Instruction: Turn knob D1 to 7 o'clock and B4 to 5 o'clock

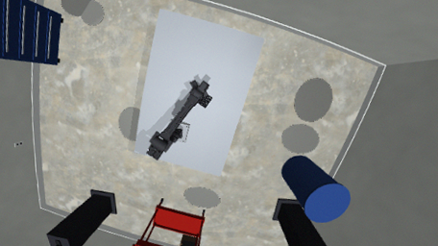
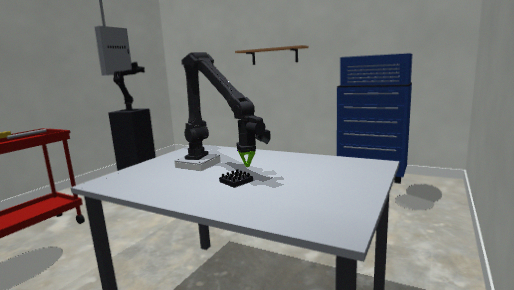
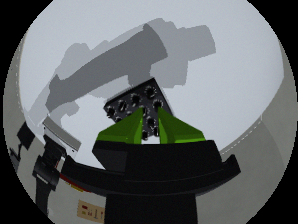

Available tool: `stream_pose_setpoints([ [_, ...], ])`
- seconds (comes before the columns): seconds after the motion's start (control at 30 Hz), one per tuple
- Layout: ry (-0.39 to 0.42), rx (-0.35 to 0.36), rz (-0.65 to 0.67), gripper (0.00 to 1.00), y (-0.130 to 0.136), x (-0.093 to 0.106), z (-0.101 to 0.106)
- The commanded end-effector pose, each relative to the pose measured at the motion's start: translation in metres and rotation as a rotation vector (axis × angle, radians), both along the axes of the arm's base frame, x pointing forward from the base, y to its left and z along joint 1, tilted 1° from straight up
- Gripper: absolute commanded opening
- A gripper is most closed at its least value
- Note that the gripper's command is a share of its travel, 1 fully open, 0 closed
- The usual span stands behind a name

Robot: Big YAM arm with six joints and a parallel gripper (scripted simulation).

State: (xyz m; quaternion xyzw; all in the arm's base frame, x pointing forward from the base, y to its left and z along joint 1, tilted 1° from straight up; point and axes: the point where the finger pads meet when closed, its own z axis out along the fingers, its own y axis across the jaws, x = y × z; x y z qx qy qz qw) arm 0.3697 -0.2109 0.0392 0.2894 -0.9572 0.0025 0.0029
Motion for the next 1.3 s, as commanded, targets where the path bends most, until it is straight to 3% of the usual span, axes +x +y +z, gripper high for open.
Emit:
stream_pose_setpoints([
  [0.0,-0.076,-0.039,-0.136,0.2,-0.0114,0.0247,0.034],
  [0.2,-0.07,-0.033,-0.234,0.2,-0.0095,0.0223,0.0314],
  [0.7,-0.086,-0.023,-0.617,0.2,-0.0096,0.0261,0.0366],
  [0.77,-0.086,-0.023,-0.617,0.2,-0.0096,0.0261,0.0366],
  [0.8,-0.078,-0.019,-0.684,0.2,-0.007,0.022,0.0343],
  [1.27,-0.097,-0.009,-1.015,0.2,-0.0088,0.0267,0.0408],
])
